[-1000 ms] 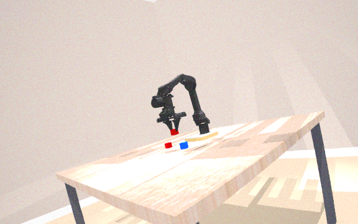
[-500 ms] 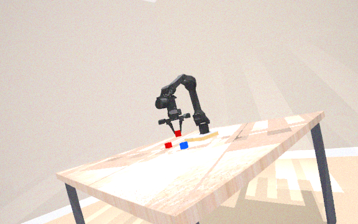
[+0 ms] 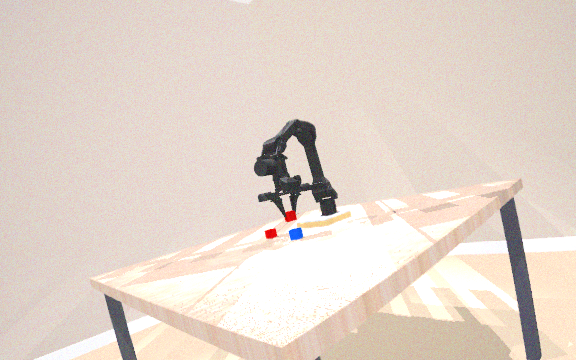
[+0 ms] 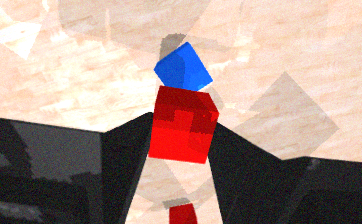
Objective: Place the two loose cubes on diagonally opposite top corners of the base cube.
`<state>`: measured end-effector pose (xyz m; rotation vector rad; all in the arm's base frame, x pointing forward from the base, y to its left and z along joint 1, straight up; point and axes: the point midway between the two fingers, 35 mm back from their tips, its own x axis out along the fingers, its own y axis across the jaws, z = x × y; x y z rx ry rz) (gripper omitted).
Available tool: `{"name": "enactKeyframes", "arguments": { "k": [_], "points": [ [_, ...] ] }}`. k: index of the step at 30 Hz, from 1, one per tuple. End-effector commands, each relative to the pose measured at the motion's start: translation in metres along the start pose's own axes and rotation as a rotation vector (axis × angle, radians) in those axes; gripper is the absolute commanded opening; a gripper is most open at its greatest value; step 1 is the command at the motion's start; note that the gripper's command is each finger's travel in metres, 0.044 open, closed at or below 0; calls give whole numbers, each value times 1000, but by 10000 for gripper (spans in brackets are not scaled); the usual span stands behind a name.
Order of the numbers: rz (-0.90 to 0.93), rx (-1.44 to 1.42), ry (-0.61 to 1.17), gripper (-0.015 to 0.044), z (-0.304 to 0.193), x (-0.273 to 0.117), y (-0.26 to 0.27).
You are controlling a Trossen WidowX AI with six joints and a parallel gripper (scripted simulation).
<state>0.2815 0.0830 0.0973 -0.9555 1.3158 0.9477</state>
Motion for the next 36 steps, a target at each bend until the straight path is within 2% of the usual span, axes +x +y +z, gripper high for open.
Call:
{"name": "enactKeyframes", "arguments": {
  "k": [1,9,22,36],
  "points": [
    [0,-16,0,105,1,1,0],
    [0,-17,0,105,1,2,0],
    [0,-26,0,105,1,27,0],
    [0,-20,0,105,1,28,0]
  ]
}}
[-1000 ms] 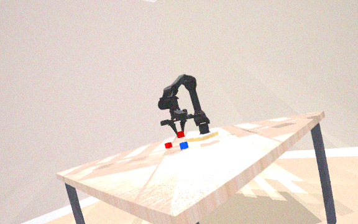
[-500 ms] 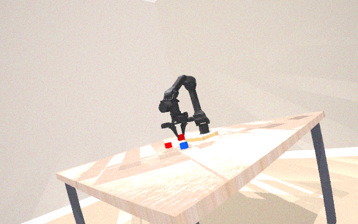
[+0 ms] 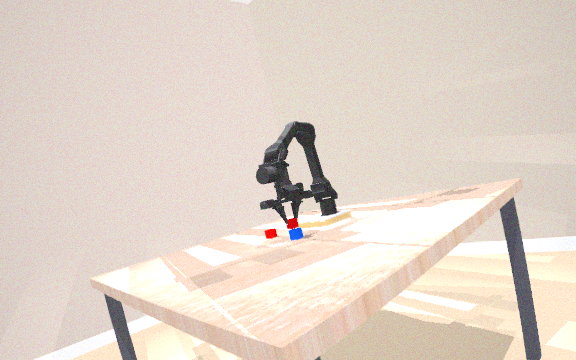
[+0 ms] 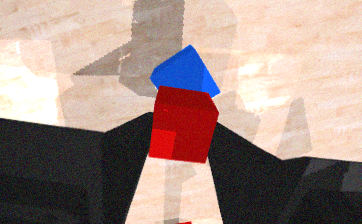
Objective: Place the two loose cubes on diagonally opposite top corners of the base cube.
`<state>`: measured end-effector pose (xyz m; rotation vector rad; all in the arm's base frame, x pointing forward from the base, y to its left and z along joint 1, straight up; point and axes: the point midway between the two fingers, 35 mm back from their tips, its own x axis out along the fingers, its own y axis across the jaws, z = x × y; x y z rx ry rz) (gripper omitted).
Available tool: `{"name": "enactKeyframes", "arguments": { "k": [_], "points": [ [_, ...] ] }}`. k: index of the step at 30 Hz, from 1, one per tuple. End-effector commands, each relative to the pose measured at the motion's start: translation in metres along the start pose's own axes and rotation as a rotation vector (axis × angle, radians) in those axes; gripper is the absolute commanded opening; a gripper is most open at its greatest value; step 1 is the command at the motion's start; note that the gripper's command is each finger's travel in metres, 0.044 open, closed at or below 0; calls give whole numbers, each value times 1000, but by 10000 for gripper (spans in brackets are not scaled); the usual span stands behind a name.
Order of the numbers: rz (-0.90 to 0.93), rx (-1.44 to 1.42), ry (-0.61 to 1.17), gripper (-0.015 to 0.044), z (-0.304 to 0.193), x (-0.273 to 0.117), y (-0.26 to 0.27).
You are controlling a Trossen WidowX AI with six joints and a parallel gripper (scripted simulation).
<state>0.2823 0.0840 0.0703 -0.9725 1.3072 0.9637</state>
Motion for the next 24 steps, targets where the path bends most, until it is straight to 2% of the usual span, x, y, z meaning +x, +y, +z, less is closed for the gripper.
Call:
{"name": "enactKeyframes", "arguments": {
  "k": [1,12,16,24],
  "points": [
    [0,2,0,105,0,1,0],
    [0,2,0,105,0,1,0],
    [0,2,0,205,0,1,0],
    [1,0,0,205,0,-7,0]
  ]
}}
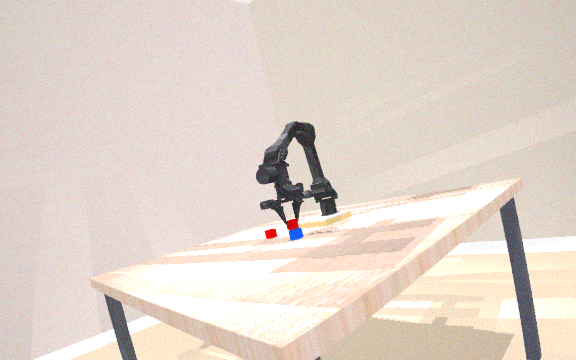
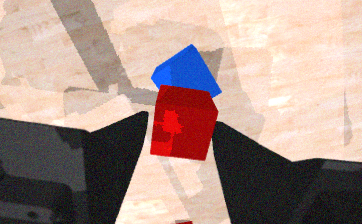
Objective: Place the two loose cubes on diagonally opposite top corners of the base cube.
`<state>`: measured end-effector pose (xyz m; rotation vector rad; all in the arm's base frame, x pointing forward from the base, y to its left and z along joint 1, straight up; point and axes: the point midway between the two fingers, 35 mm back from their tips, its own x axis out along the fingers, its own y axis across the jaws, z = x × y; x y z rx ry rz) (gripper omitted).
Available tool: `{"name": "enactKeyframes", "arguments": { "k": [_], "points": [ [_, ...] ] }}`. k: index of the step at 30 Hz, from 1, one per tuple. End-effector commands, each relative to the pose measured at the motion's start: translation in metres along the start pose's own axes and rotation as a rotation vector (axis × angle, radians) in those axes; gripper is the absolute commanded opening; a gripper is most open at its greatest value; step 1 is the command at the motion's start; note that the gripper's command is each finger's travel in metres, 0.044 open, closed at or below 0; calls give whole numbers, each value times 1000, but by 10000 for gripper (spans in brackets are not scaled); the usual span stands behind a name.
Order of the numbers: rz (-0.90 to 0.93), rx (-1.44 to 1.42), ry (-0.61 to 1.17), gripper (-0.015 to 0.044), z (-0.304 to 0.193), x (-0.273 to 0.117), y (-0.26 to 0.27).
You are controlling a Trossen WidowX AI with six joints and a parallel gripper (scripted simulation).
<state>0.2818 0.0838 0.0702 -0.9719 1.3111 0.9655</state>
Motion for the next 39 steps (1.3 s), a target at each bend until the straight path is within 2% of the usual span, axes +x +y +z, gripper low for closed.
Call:
{"name": "enactKeyframes", "arguments": {
  "k": [1,24,25,27,39],
  "points": [
    [-3,0,-2,205,0,-8,0],
    [-3,0,-2,205,0,-30,0],
    [1,12,1,231,-1,-27,0],
    [0,108,1,265,-7,-28,-4],
    [-6,981,4,265,-64,-43,-27]
  ]
}}
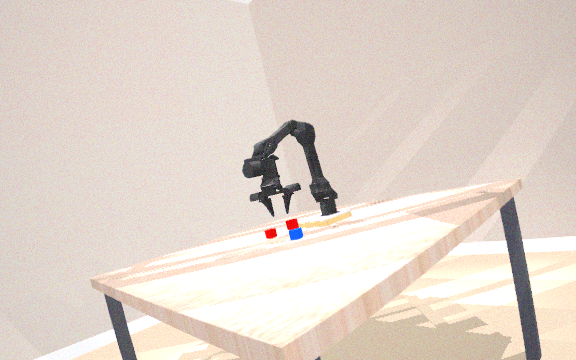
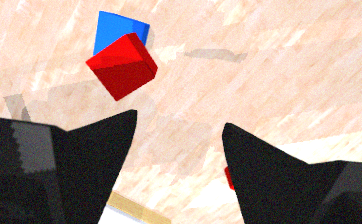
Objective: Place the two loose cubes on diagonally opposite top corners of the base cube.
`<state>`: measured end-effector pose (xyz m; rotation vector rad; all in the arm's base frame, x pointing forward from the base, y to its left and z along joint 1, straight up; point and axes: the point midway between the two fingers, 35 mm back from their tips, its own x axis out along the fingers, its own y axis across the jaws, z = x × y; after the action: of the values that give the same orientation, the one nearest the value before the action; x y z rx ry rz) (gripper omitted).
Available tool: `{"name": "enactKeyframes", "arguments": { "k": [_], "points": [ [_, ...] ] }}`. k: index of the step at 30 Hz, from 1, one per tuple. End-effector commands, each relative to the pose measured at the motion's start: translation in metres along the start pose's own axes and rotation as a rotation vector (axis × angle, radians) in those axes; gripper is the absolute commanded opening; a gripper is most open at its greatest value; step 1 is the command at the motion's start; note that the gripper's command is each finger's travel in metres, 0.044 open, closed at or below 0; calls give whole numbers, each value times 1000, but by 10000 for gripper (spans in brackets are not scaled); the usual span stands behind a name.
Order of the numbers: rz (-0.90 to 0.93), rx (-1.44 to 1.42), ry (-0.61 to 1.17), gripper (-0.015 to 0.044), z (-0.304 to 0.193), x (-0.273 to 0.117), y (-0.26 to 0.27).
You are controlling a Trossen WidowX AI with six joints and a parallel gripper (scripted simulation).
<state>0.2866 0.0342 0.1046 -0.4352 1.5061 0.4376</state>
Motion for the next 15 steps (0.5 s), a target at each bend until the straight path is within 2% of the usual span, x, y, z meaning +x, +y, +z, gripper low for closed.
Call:
{"name": "enactKeyframes", "arguments": {
  "k": [1,15],
  "points": [
    [-3,357,-9,265,-13,-9,-21],
    [-6,1376,-12,265,-61,-25,-73]
  ]
}}
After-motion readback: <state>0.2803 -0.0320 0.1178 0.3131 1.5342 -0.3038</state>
